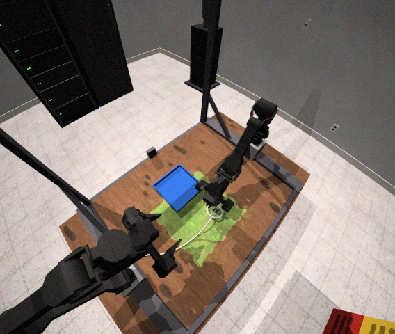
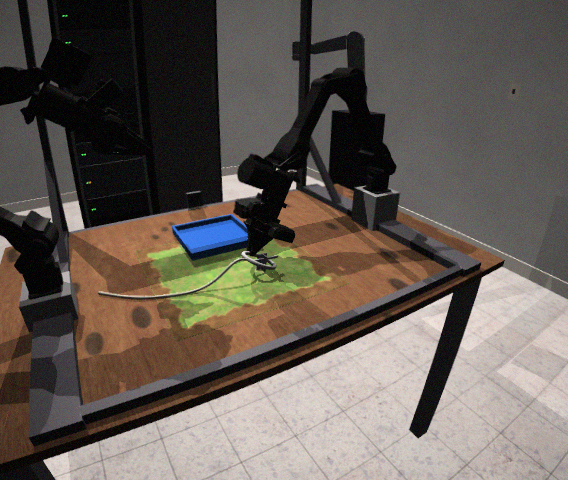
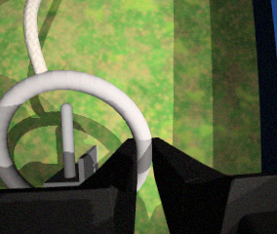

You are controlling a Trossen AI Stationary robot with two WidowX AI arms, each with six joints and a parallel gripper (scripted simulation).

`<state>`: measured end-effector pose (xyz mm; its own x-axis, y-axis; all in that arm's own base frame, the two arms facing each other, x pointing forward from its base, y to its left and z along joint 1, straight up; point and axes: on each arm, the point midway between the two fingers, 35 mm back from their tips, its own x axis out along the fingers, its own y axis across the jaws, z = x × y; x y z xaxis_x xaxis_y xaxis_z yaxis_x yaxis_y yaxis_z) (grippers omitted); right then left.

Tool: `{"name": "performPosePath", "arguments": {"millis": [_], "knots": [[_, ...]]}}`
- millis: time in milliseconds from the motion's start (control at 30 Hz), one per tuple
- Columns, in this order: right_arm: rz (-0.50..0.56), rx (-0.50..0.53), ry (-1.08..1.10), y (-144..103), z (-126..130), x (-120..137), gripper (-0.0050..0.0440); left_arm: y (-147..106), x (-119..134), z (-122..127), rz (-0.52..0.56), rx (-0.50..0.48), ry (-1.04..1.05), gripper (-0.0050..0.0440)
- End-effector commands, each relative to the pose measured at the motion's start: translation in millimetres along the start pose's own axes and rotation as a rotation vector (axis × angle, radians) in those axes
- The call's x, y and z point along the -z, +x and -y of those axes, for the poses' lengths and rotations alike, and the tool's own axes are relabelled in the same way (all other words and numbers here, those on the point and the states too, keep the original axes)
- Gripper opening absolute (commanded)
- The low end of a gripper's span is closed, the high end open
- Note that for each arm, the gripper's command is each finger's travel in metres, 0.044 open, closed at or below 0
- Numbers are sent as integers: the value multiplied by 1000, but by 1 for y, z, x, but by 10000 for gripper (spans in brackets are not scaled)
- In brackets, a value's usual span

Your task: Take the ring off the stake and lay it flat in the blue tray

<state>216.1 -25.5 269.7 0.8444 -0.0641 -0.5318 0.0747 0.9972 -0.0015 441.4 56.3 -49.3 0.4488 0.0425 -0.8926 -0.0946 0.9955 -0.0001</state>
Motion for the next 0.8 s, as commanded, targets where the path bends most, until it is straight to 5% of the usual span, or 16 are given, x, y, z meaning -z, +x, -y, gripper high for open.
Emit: {"name": "performPosePath", "arguments": {"millis": [0, 200, 767], "knots": [[13, 3, 2, -3, 0, -4, 440, -15, -7, -2, 41, 0, -4, 3], [13, 3, 2, -3, 0, -4, 440, -22, 13, -2, 40, 0, 1, 3], [13, 3, 2, -3, 0, -4, 440, -22, 10, -2, 46, 0, 1, 3]]}}
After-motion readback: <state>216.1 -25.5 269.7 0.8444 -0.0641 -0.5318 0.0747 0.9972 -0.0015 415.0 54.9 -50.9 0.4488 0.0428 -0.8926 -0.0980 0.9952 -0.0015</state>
